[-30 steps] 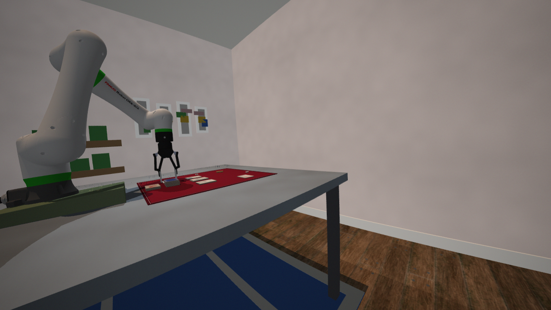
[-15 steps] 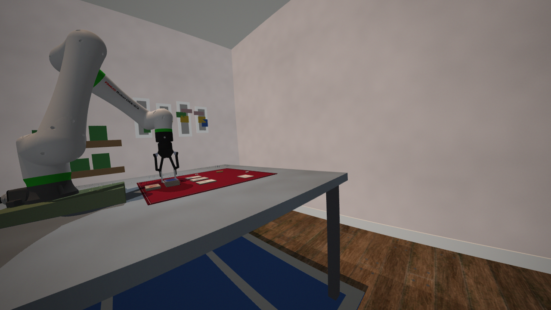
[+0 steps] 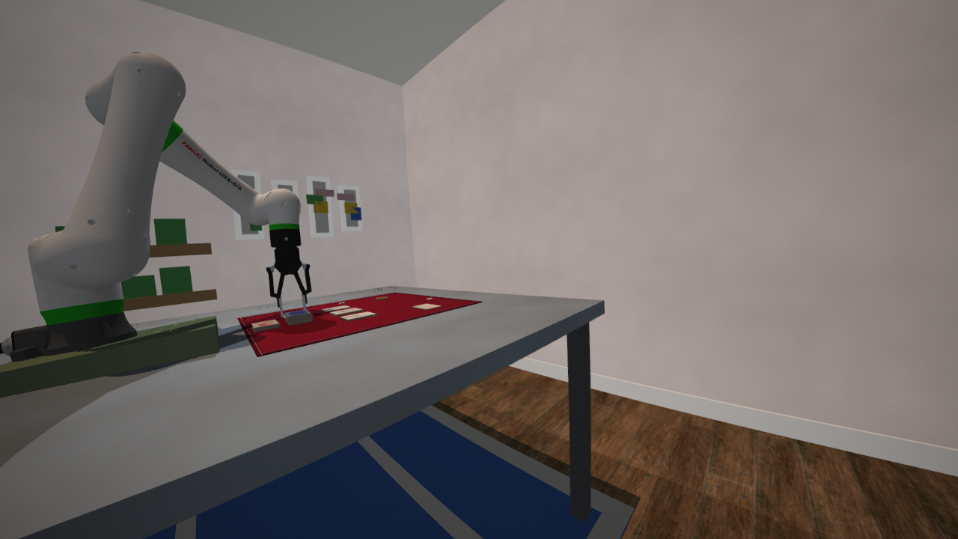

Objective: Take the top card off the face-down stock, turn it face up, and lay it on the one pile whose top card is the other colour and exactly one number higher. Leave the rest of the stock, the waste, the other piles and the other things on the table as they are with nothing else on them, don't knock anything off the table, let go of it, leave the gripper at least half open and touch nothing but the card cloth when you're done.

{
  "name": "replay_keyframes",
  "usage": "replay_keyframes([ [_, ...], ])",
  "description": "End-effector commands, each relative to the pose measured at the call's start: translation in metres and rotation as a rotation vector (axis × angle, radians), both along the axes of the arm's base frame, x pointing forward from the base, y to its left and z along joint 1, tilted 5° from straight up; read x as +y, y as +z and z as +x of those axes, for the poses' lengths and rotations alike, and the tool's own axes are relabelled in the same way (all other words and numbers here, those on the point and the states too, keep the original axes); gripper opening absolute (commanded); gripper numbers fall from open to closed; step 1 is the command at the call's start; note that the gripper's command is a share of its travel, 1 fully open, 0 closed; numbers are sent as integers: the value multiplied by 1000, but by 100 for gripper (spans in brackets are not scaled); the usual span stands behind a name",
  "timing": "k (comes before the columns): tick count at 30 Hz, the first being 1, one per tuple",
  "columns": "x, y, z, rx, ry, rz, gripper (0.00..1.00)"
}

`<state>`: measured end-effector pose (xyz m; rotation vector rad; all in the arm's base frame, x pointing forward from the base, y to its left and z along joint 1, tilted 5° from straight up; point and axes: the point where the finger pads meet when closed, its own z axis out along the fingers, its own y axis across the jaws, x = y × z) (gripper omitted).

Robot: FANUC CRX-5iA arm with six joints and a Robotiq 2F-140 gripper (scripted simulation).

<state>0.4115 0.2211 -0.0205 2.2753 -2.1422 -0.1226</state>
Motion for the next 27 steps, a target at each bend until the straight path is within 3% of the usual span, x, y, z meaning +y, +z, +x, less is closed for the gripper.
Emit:
replay_keyframes([
  [1,0,0,0,0,0,0,43],
  [27,0,0,0,0,0,0,41],
])
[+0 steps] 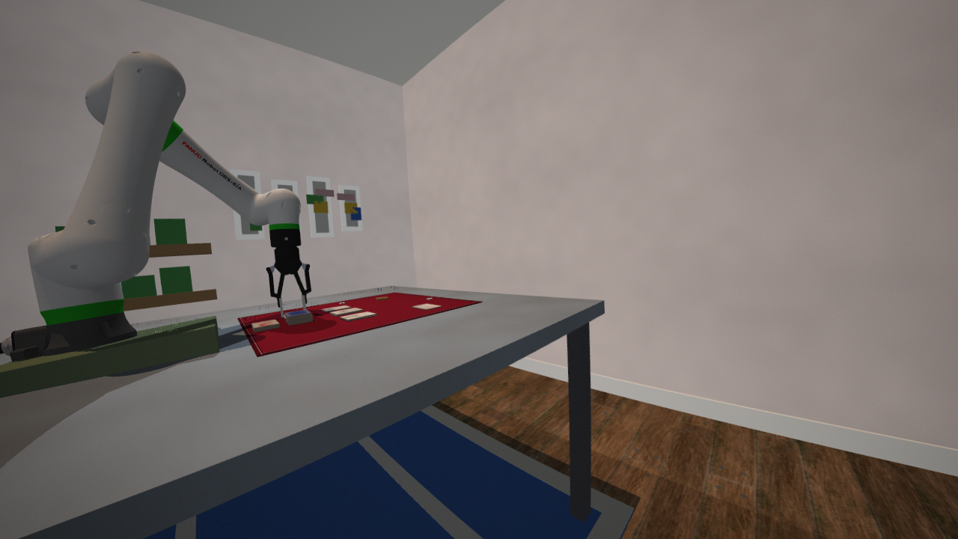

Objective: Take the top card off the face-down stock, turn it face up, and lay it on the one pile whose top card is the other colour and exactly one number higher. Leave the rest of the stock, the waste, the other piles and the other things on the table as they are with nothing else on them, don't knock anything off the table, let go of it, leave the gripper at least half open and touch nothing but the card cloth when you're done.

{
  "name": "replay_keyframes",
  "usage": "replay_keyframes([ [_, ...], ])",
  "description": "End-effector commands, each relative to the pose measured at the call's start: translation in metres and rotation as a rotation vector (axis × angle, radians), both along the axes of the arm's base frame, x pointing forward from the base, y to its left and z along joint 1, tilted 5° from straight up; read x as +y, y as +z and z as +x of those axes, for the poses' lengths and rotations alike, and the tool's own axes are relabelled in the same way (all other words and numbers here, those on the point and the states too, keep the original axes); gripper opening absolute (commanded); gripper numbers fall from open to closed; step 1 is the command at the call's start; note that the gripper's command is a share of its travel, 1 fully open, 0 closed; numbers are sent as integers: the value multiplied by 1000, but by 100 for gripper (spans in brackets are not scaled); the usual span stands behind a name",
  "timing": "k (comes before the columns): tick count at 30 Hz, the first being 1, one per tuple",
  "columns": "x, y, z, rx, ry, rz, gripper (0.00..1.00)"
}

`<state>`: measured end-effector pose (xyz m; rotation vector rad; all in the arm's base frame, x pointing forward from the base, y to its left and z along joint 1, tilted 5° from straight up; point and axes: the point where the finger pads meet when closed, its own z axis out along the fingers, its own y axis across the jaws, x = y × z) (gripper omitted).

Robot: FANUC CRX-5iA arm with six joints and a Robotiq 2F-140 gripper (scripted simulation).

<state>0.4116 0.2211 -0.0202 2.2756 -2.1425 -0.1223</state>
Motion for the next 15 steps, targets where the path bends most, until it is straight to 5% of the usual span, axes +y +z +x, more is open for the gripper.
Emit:
replay_keyframes([
  [1,0,0,0,0,0,0,41],
  [15,-1,20,1,0,0,0,41],
])
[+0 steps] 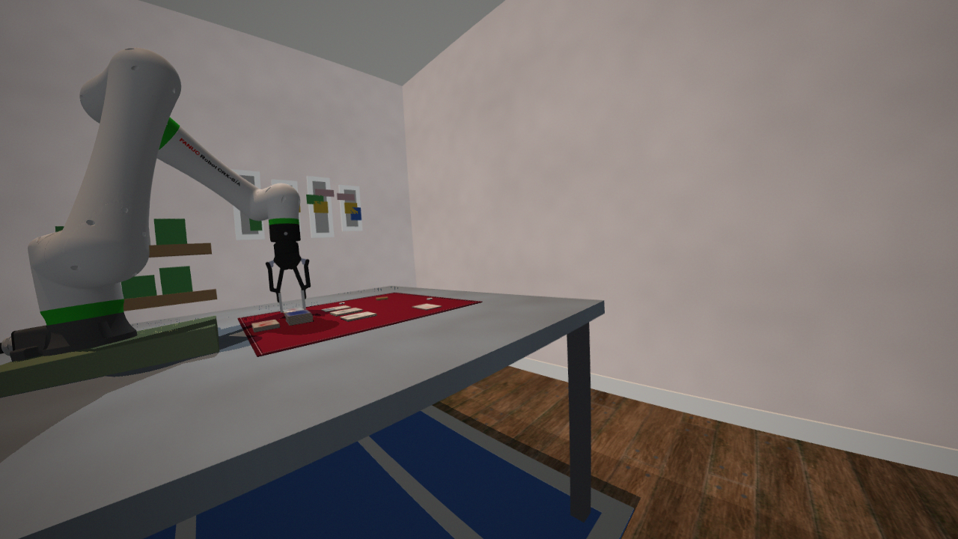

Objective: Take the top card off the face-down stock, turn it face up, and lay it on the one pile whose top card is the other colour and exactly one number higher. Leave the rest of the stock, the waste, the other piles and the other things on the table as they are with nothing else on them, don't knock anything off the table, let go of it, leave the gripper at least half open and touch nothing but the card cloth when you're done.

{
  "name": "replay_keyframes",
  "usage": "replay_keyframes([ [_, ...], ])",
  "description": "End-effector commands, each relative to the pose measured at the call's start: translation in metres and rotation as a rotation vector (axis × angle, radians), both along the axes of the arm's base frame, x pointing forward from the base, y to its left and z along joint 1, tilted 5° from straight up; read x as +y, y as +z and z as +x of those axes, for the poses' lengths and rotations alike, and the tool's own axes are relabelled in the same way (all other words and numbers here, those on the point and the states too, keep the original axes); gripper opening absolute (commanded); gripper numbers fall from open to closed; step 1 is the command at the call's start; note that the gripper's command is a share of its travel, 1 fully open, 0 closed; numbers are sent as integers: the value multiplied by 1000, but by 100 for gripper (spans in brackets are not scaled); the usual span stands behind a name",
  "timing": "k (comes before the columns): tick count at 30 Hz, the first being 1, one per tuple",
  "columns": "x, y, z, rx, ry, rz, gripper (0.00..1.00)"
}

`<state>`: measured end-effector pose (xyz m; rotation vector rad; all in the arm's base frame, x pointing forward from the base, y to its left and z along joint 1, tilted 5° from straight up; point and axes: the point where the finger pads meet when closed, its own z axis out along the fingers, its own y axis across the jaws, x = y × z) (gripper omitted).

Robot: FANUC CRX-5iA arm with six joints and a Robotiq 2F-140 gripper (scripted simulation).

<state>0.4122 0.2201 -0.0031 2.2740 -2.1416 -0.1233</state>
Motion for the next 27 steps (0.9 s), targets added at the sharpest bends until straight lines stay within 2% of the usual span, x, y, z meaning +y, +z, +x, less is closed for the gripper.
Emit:
replay_keyframes([
  [1,0,6,1,-2,0,1,41],
  [9,-1,22,2,-2,0,1,41],
  [27,-2,22,3,-1,-7,0,41],
])
